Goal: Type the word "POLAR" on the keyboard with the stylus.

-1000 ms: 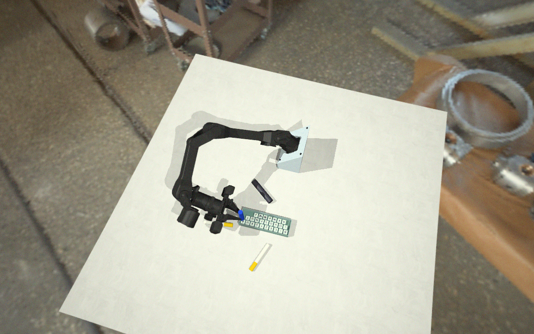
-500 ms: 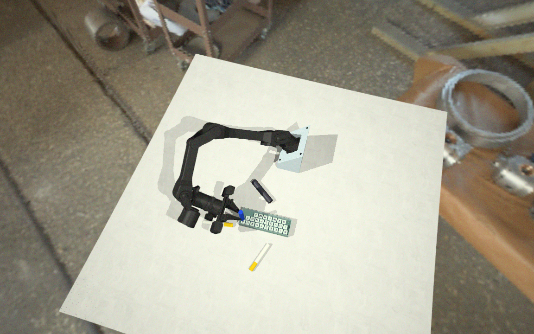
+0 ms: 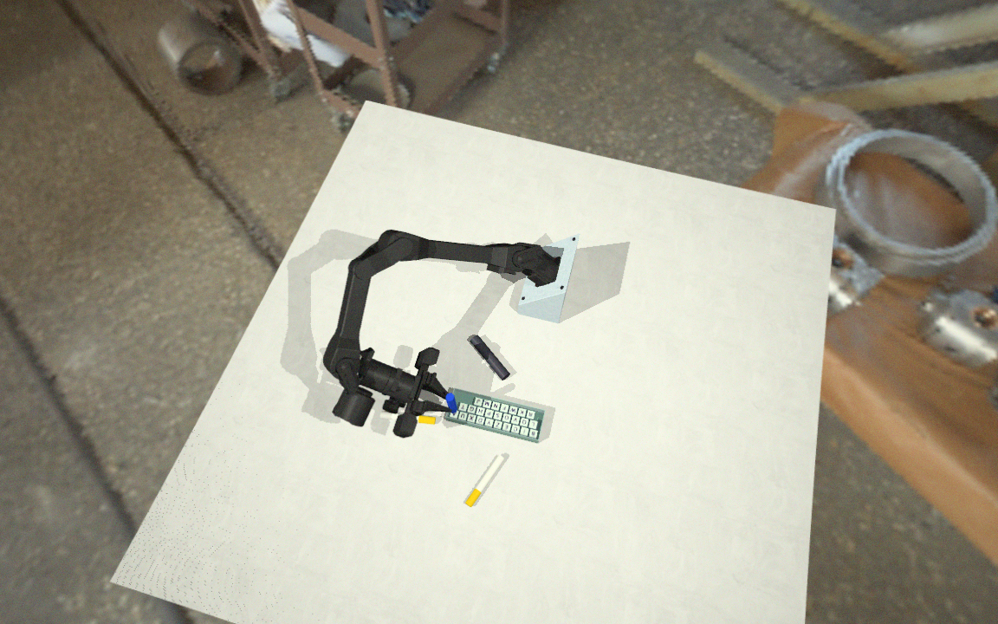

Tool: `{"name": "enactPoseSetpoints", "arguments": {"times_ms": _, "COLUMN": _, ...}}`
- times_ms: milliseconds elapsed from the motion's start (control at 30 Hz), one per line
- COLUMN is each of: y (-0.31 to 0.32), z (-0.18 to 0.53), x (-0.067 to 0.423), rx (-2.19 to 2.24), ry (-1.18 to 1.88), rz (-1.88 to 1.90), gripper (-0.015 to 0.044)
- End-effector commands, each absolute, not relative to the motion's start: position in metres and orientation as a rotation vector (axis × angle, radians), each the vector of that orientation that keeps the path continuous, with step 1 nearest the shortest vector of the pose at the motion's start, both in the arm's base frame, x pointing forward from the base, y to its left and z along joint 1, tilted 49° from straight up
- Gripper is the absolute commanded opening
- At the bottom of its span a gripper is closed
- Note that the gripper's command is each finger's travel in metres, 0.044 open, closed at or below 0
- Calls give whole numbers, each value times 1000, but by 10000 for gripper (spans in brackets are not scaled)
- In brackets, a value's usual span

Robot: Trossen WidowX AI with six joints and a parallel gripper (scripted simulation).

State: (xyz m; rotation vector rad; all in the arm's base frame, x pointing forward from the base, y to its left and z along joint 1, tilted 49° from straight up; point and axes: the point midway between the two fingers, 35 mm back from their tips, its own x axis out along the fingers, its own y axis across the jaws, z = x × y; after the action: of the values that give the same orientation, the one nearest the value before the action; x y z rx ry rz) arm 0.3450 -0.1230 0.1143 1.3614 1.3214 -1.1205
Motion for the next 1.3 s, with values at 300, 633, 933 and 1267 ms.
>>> {"name": "enactPoseSetpoints", "arguments": {"times_ms": 300, "y": -128, "z": 110, "x": 345, "rx": 1353, "ry": 1323, "rz": -1119, "gripper": 81}}
{"name": "enactPoseSetpoints", "arguments": {"times_ms": 633, "y": -128, "z": 110, "x": 345, "rx": 1353, "ry": 1323, "rz": -1119, "gripper": 81}}
{"name": "enactPoseSetpoints", "arguments": {"times_ms": 933, "y": -114, "z": 121, "x": 345, "rx": 1354, "ry": 1323, "rz": -1119, "gripper": 81}}
{"name": "enactPoseSetpoints", "arguments": {"times_ms": 1267, "y": -99, "z": 133, "x": 343, "rx": 1355, "ry": 1324, "rz": -1118, "gripper": 81}}
